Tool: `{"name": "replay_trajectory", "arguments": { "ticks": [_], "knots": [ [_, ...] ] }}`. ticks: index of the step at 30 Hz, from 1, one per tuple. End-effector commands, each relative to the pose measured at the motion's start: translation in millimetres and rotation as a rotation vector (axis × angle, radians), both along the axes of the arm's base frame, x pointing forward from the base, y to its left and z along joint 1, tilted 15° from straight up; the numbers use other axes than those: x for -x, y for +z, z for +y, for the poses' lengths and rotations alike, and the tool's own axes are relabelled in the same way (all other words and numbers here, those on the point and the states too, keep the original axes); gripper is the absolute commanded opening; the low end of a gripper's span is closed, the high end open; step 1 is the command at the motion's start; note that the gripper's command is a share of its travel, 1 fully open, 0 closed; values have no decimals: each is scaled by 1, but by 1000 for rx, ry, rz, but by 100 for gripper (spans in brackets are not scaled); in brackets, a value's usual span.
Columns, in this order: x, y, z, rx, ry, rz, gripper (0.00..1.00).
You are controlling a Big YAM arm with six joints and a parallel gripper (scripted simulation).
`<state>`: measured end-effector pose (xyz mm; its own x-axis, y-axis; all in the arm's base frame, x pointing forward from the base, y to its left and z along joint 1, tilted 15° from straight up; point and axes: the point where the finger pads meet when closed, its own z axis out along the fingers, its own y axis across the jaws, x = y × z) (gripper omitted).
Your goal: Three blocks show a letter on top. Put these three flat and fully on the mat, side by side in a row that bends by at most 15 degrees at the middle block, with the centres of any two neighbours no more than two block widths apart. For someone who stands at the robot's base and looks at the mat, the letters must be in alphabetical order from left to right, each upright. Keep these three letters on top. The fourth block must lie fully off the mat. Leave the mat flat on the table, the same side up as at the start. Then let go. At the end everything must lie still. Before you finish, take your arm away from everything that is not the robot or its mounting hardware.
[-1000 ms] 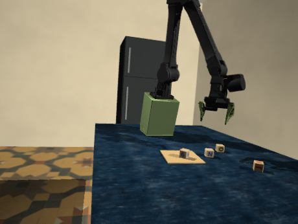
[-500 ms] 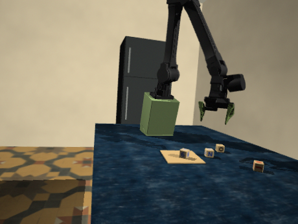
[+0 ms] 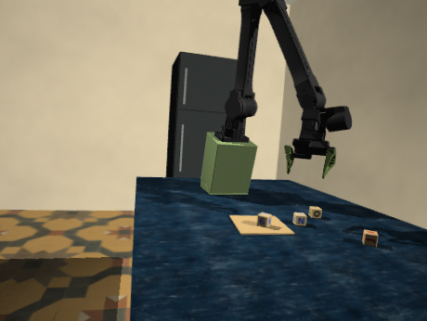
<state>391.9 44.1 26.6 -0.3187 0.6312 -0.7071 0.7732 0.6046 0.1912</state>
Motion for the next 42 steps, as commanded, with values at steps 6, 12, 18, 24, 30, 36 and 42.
{"name": "replay_trajectory", "arguments": {
  "ticks": [6,12,18,24,30,36,42],
  "knots": [
    [-4,10,-61,-14,-4,-20,100],
    [2,13,-107,-1,-1,-29,100],
    [6,3,-114,6,14,-1,100],
    [3,5,-111,7,20,0,100],
    [3,5,-112,7,19,0,100],
    [3,5,-112,6,18,-1,100],
    [3,5,-112,6,17,-1,100]
  ]
}}
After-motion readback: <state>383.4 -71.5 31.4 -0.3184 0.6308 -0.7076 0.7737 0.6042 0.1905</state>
